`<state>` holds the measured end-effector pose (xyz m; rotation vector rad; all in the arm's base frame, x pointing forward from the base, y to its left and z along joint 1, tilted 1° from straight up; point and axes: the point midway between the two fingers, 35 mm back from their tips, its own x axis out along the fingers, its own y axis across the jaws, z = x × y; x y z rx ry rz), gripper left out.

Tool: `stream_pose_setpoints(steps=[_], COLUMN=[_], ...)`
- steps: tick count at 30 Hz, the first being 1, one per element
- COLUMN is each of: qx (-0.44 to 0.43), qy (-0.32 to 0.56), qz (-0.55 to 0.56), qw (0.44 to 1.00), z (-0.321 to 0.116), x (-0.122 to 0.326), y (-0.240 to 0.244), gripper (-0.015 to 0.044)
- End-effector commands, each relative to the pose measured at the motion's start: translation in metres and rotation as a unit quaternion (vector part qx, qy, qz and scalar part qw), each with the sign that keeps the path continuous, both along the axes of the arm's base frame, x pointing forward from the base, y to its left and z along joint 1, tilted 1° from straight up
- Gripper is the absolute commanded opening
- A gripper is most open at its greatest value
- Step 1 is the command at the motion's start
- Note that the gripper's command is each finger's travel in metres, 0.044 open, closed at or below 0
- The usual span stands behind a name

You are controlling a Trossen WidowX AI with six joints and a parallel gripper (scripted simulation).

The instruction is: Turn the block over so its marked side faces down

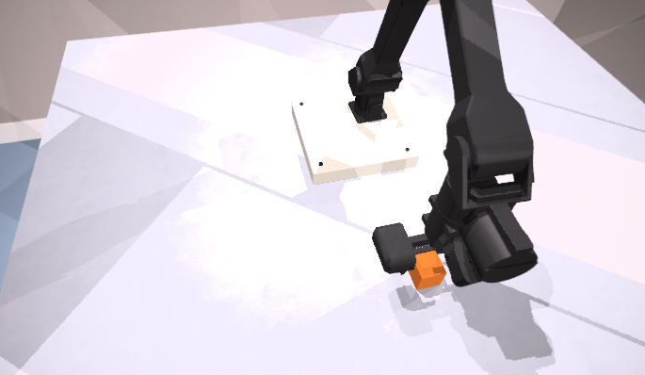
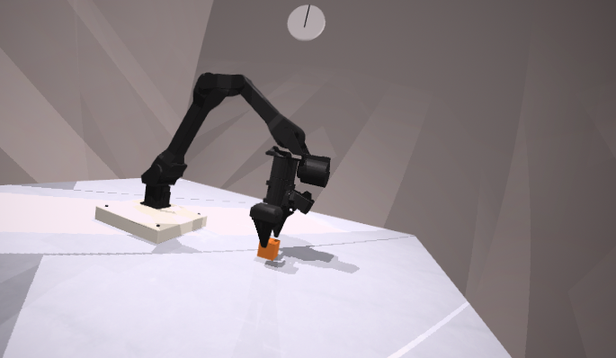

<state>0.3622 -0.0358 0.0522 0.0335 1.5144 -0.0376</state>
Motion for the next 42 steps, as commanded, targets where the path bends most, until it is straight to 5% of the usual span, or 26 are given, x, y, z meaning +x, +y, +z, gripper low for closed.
stream_pose_setpoints(steps=[1,6,15,33,36,42], qx=[-0.002,-0.002,-0.002,-0.002,-0.002,-0.002], qy=[0.002,0.002,0.002,0.002,0.002,0.002], qz=[-0.002,-0.002,-0.002,-0.002,-0.002,-0.002], qw=[1.000,1.000,1.000,1.000,1.000,1.000], z=[-0.007,-0.013,-0.013,-0.013,-0.001,0.018], x=[-0.001,-0.001,-0.001,-0.001,-0.001,-0.002], y=[-0.001,-0.001,-0.001,-0.001,-0.001,-0.001], gripper=[0.0440,0.0440,0.0204,0.0084,0.0005,0.0000])
